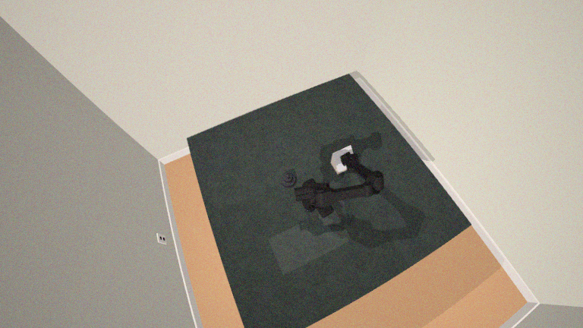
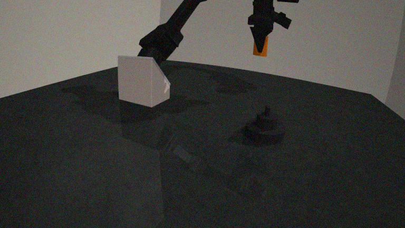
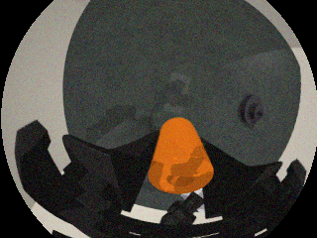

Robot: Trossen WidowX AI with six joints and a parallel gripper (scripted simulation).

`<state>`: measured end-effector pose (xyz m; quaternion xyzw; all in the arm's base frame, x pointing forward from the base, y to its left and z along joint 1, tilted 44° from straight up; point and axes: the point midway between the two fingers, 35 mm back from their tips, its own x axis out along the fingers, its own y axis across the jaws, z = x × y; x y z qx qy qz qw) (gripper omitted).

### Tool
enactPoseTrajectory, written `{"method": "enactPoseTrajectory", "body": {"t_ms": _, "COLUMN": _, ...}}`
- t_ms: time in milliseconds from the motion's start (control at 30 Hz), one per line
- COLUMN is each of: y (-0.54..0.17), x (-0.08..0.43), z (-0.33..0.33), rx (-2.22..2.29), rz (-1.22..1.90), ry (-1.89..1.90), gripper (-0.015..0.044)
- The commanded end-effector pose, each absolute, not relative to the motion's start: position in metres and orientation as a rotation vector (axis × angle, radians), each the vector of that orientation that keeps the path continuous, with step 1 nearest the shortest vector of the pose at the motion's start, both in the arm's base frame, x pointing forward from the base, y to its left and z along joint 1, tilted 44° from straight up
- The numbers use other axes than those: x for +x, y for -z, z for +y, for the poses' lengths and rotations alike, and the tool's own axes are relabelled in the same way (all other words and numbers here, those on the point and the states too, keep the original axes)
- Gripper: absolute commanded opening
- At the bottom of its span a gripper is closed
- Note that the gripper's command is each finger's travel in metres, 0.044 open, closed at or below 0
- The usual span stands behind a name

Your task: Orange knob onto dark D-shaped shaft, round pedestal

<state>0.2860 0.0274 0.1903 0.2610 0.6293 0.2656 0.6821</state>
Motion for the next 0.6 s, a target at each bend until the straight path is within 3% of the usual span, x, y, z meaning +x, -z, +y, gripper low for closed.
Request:
{"method": "enactPoseTrajectory", "body": {"t_ms": 0, "y": -0.181, "x": 0.295, "z": 0.017, "rx": 0.581, "rz": 1.409, "ry": -0.589, "gripper": 0.0000}}
{"method": "enactPoseTrajectory", "body": {"t_ms": 567, "y": -0.144, "x": 0.318, "z": -0.012, "rx": 0.571, "rz": 1.404, "ry": -0.589, "gripper": 0.0000}}
